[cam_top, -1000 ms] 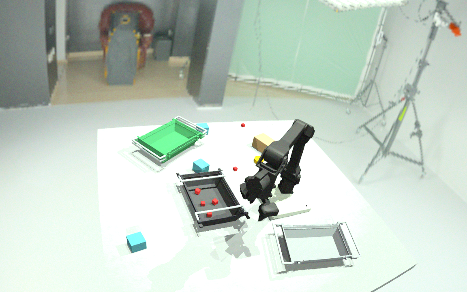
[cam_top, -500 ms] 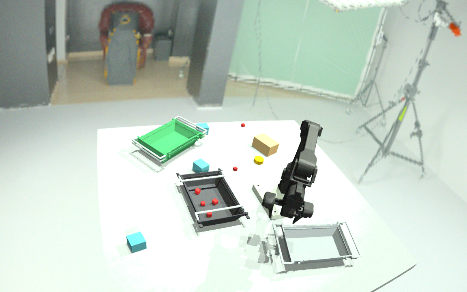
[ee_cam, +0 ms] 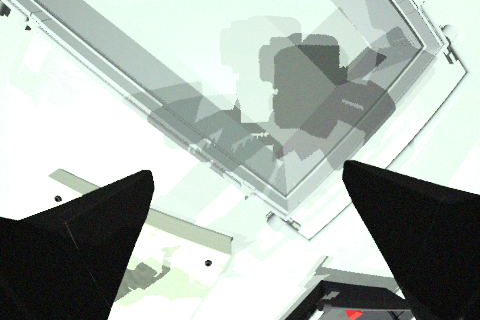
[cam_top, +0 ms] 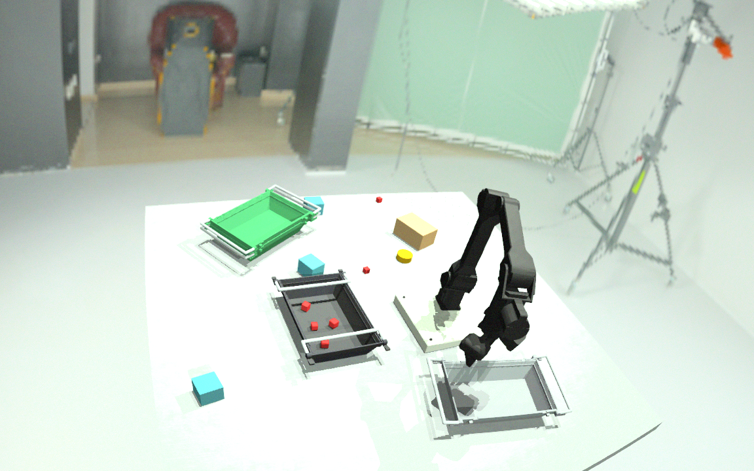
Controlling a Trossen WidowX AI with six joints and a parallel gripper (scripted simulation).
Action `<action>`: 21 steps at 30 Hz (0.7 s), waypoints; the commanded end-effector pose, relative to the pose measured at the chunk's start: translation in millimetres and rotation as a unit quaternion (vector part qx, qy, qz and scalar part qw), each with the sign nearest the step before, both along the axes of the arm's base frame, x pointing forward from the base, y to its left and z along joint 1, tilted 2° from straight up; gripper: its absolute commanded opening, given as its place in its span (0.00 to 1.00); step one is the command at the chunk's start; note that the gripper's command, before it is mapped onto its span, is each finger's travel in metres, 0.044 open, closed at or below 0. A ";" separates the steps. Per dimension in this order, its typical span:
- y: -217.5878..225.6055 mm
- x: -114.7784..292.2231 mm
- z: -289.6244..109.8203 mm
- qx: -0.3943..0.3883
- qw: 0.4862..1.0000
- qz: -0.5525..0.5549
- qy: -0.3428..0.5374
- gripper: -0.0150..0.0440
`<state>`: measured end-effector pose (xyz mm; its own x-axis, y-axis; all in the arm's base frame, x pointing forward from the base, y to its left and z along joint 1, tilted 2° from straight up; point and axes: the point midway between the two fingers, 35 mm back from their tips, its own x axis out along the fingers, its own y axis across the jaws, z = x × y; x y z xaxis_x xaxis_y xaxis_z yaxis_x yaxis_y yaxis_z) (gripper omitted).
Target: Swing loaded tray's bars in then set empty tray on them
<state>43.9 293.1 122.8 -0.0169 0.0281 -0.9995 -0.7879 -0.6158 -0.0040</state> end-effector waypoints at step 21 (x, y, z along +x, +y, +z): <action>-22.0 -71.6 -16.6 0.006 0.916 0.401 0.002 1.00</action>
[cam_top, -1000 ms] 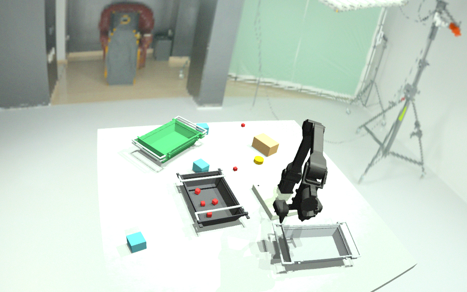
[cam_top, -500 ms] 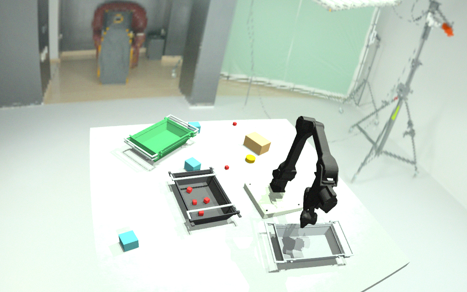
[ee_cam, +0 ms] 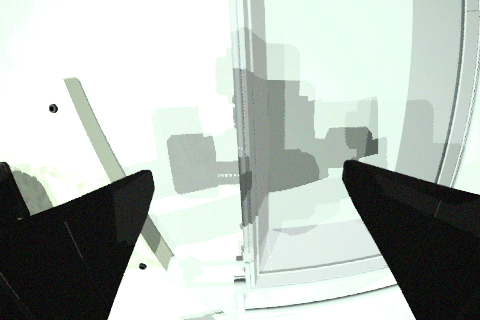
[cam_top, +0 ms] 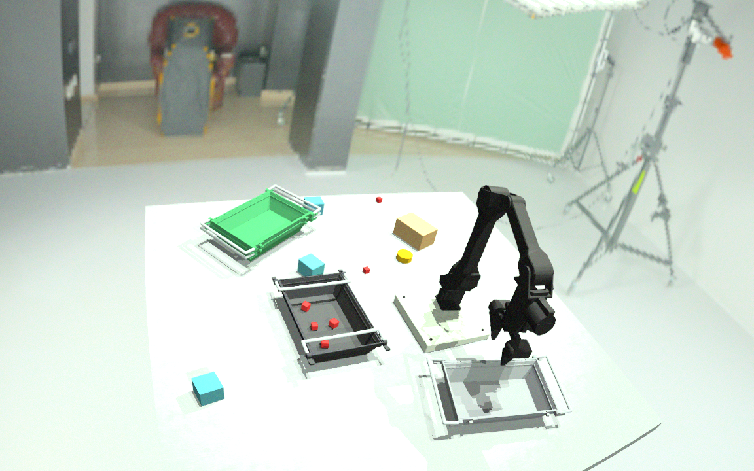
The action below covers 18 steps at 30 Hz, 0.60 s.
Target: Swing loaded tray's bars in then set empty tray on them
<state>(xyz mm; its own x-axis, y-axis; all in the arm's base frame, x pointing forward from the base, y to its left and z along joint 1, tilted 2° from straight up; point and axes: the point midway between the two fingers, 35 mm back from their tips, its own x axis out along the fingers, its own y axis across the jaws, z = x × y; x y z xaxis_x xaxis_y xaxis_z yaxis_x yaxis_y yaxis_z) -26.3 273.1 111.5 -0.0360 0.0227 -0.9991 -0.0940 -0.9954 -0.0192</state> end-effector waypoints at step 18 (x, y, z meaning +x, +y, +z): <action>-0.5 -4.1 -78.8 -0.003 1.000 0.007 0.001 1.00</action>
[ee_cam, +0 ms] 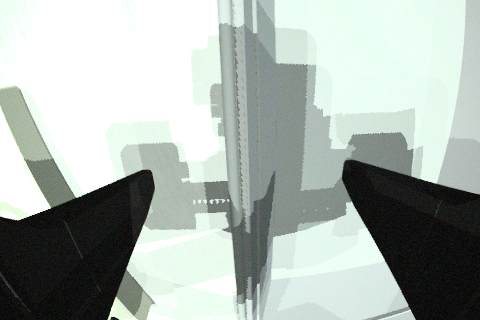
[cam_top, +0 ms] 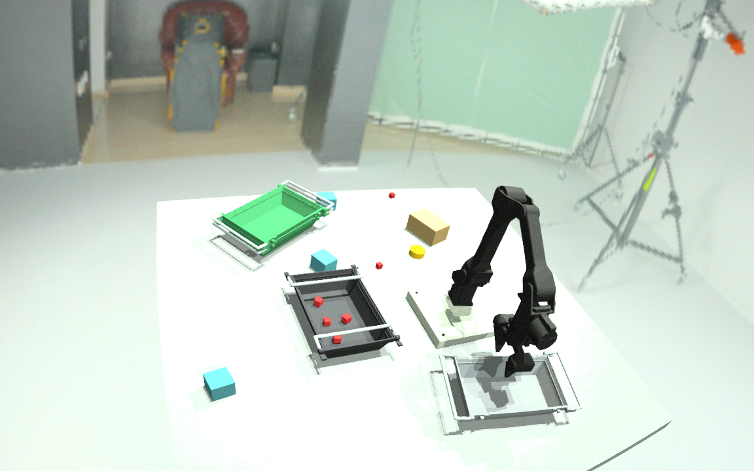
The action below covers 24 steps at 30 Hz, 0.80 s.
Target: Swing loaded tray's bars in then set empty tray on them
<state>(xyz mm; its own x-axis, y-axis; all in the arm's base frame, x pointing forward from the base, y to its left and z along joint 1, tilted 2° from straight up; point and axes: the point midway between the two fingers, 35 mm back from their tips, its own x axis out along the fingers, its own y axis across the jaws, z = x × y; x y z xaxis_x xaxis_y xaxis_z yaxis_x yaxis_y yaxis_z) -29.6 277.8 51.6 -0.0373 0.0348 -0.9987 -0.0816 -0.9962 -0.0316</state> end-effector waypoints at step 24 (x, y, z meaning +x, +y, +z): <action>-6.1 -0.9 -24.9 -0.010 1.000 0.001 0.001 0.93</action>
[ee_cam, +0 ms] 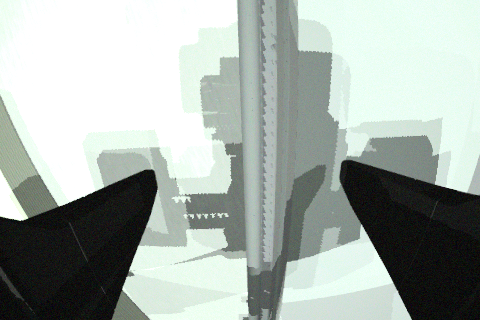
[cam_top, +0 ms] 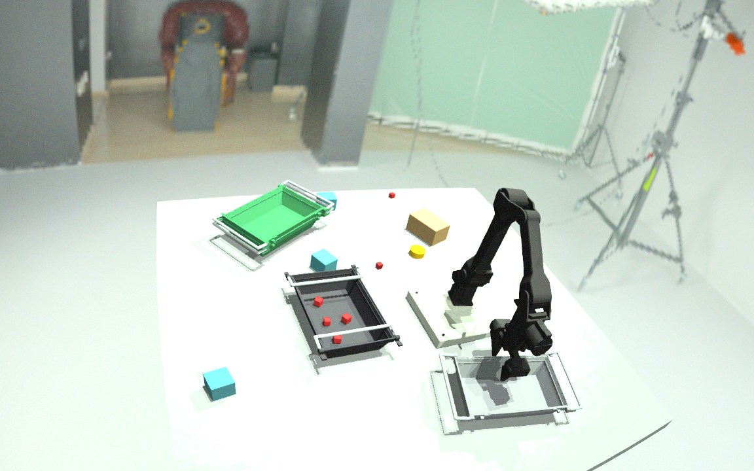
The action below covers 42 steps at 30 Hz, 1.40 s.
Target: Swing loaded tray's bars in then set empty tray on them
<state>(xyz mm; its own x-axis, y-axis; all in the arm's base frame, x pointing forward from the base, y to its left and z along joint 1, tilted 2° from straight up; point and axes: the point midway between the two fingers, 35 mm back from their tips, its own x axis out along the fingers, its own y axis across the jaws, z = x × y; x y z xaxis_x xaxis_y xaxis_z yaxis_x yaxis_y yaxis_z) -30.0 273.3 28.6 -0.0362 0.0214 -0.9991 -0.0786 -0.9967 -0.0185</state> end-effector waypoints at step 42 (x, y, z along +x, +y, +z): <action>-1.6 -0.5 -2.0 -0.003 1.000 -0.001 0.001 0.27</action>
